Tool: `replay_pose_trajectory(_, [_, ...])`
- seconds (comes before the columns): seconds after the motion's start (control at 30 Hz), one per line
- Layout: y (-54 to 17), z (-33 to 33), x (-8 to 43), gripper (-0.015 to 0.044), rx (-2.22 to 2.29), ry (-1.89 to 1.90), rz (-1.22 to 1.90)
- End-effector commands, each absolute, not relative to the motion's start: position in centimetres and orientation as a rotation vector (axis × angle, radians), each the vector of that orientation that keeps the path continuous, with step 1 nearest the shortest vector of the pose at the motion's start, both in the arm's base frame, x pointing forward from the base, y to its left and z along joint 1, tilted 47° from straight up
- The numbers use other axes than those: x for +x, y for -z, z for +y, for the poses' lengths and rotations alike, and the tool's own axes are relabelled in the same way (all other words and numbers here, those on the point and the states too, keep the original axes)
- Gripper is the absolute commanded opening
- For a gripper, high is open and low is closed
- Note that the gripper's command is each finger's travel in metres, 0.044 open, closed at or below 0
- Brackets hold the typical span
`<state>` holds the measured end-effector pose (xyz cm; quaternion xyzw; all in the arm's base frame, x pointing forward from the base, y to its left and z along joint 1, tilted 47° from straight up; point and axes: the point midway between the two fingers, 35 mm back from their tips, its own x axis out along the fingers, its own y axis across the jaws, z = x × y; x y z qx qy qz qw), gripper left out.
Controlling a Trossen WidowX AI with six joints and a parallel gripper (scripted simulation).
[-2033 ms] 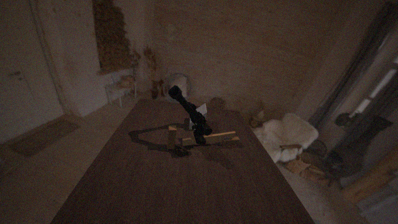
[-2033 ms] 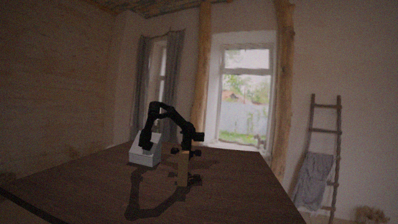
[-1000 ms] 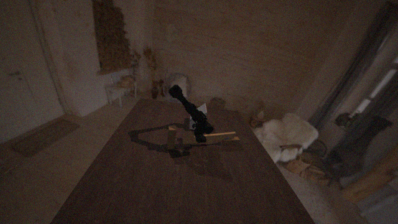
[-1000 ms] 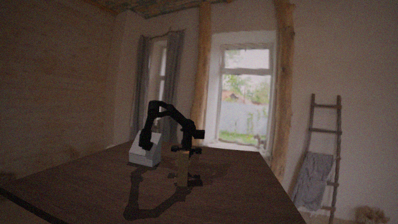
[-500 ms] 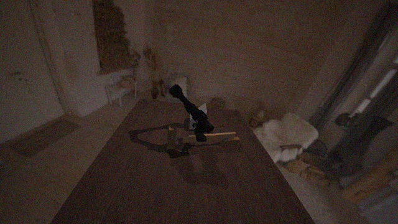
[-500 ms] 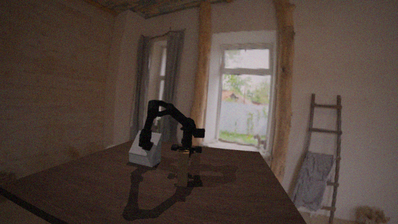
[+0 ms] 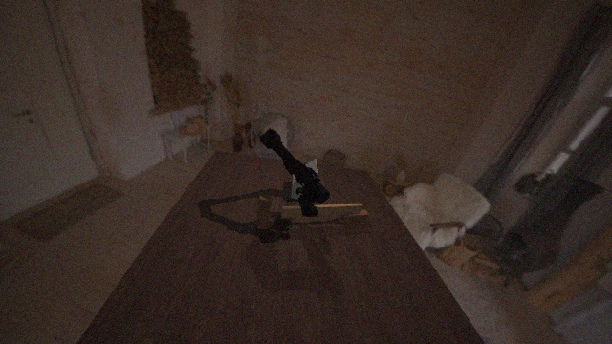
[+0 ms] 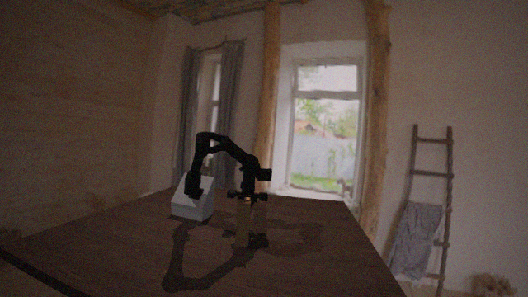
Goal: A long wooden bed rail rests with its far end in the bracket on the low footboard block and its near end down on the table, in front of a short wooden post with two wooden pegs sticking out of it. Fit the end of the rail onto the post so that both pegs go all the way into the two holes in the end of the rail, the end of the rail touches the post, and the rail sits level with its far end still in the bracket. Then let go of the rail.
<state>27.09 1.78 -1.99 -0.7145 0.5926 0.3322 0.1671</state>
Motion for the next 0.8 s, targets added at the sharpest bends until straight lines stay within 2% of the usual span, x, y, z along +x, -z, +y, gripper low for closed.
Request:
replay_pose_trajectory(0.0, [1.85, 2.38, 27.15, 0.0, -2.029, -0.953, 1.67])
replay_pose_trajectory(0.77, [1.95, 2.24, 27.1, 0.0, -2.029, -0.953, 1.671])
